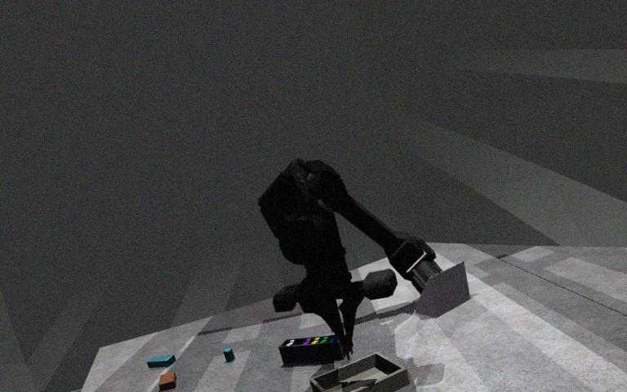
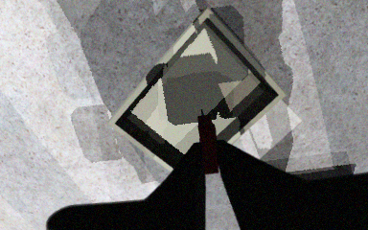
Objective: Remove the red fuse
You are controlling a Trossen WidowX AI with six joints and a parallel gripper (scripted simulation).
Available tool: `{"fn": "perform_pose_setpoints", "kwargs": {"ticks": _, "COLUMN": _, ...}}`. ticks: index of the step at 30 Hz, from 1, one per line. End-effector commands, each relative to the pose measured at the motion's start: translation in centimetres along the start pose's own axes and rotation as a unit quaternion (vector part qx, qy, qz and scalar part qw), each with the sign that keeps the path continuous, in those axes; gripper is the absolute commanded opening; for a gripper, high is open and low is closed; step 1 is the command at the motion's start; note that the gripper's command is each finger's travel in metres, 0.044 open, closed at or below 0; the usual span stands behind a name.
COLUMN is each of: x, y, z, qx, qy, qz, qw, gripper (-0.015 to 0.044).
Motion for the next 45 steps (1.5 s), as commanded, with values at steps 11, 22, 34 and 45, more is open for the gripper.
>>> {"fn": "perform_pose_setpoints", "kwargs": {"ticks": 11, "x": -0.4, "y": -1.4, "z": 0.2, "qx": -0.003, "qy": -0.007, "qz": -0.004, "qw": 1.0, "gripper": 0.0}}
{"fn": "perform_pose_setpoints", "kwargs": {"ticks": 22, "x": -0.4, "y": -3.2, "z": 0.2, "qx": -0.002, "qy": -0.007, "qz": -0.004, "qw": 1.0, "gripper": 0.0}}
{"fn": "perform_pose_setpoints", "kwargs": {"ticks": 34, "x": -0.4, "y": -3.5, "z": 0.2, "qx": -0.006, "qy": -0.01, "qz": -0.003, "qw": 1.0, "gripper": 0.0184}}
{"fn": "perform_pose_setpoints", "kwargs": {"ticks": 45, "x": -0.3, "y": 0.1, "z": 0.2, "qx": -0.003, "qy": -0.007, "qz": -0.004, "qw": 1.0, "gripper": 0.033}}
Point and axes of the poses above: the point midway between the two fingers, 35 mm back from their tips, its own y axis back along the fingers, its own z axis across the jaws, x = y × z, the point moved 10 cm from there along y, back along the fingers, and after that the axes turned 10 degrees about y, right-handed, at the moved point
